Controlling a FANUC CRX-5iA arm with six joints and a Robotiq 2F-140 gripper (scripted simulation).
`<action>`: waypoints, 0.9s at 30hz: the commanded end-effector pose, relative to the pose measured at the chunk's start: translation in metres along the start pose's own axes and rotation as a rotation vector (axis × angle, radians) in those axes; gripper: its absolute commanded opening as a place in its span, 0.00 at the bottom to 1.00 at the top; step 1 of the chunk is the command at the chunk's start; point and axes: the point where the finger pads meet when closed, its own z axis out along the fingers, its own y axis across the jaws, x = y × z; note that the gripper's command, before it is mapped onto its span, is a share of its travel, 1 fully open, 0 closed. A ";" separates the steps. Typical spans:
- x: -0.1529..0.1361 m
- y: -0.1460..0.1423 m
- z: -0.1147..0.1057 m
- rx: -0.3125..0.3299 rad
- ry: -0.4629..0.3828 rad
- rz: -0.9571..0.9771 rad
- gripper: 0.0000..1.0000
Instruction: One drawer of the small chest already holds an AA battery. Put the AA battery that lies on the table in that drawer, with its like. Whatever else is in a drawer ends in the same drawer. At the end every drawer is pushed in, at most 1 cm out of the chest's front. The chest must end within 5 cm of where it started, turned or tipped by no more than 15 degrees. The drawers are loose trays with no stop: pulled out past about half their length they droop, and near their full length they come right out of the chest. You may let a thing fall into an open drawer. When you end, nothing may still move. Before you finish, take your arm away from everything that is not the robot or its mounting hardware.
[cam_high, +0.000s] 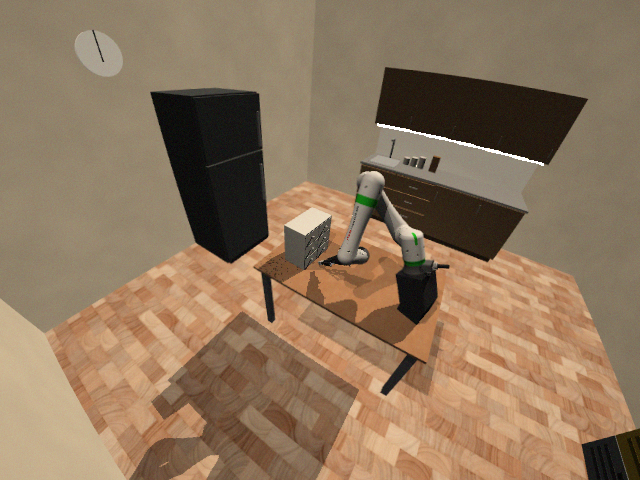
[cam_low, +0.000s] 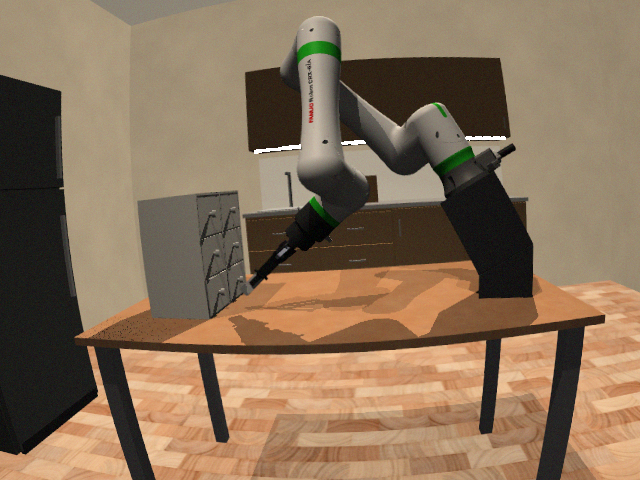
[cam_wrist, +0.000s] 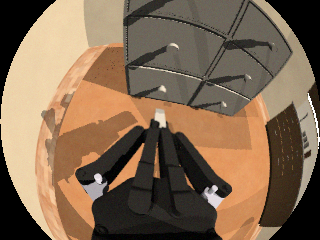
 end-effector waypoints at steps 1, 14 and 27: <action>-0.001 -0.001 -0.002 0.002 0.001 -0.001 0.00; 0.025 -0.001 -0.071 0.002 0.001 -0.001 0.00; 0.036 -0.010 -0.095 0.031 -0.001 0.013 0.00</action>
